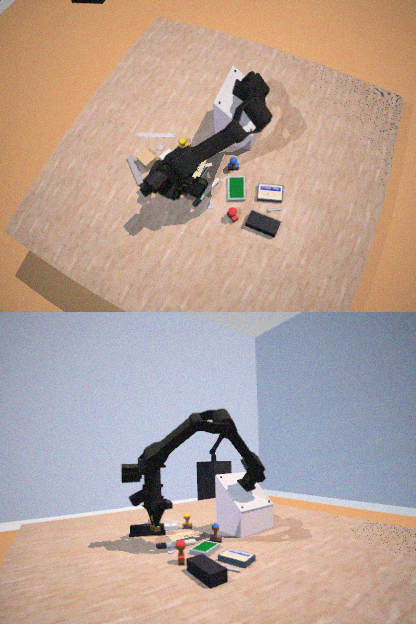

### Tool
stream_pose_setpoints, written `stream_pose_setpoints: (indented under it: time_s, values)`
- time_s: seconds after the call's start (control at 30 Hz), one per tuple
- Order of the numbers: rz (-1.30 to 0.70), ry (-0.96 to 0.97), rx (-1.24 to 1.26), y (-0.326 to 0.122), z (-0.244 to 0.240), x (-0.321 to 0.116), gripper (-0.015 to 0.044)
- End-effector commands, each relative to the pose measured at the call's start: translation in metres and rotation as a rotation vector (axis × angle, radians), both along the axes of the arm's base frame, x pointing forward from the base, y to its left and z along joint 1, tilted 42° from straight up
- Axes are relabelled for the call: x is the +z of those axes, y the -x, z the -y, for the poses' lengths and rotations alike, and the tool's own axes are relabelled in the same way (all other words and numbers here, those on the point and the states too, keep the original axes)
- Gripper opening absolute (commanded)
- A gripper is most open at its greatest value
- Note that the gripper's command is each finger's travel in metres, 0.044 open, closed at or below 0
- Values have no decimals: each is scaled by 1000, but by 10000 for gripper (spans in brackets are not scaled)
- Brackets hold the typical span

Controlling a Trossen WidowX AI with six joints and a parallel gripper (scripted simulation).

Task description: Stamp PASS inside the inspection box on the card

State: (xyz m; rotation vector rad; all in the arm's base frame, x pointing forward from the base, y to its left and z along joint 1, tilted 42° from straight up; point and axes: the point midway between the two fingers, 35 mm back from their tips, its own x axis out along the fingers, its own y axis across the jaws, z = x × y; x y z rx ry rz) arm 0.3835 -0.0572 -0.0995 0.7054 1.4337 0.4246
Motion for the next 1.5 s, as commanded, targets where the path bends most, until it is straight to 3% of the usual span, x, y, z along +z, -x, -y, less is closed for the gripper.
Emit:
stream_pose_setpoints:
  time_s: [0.0, 1.47]
  values:
    - [5, 6, 3, 0, 2, 3, 0]
    - [5, 4, 3, 3, 16, 19, 0]
